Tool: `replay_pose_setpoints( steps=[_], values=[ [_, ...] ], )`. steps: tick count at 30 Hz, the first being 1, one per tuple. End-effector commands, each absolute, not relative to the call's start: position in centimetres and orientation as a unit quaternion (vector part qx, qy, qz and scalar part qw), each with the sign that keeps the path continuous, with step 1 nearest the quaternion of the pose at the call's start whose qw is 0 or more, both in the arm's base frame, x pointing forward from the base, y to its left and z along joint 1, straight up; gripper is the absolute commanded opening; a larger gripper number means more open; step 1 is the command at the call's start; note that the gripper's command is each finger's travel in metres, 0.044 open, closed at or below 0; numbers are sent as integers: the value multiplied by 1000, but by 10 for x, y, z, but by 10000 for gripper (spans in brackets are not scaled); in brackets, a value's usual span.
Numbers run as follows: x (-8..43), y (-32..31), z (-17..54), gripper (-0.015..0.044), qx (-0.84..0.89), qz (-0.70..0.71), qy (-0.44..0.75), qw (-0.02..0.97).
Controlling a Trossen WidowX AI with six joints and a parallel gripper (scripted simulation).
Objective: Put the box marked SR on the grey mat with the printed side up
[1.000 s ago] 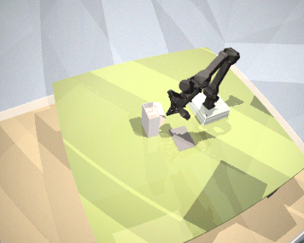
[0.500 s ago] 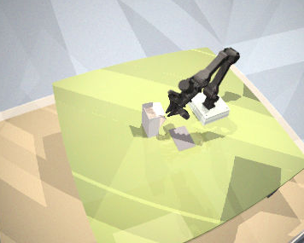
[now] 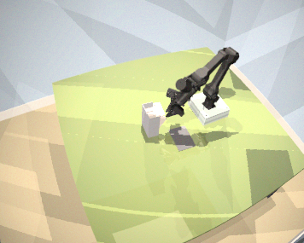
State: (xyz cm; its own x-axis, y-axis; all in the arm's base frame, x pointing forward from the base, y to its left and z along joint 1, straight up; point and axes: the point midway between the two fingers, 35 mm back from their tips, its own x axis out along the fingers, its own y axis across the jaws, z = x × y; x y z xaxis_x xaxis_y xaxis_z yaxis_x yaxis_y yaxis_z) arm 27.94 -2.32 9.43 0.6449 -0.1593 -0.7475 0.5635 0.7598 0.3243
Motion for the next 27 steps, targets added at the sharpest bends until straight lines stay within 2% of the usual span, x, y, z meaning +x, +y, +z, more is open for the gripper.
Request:
replay_pose_setpoints(
  steps=[1, 27],
  values=[
    [280, -23, 96, 237, 320, -228, 362, 845],
    [284, -25, 109, 237, 604, -378, 292, 637]
  ],
)
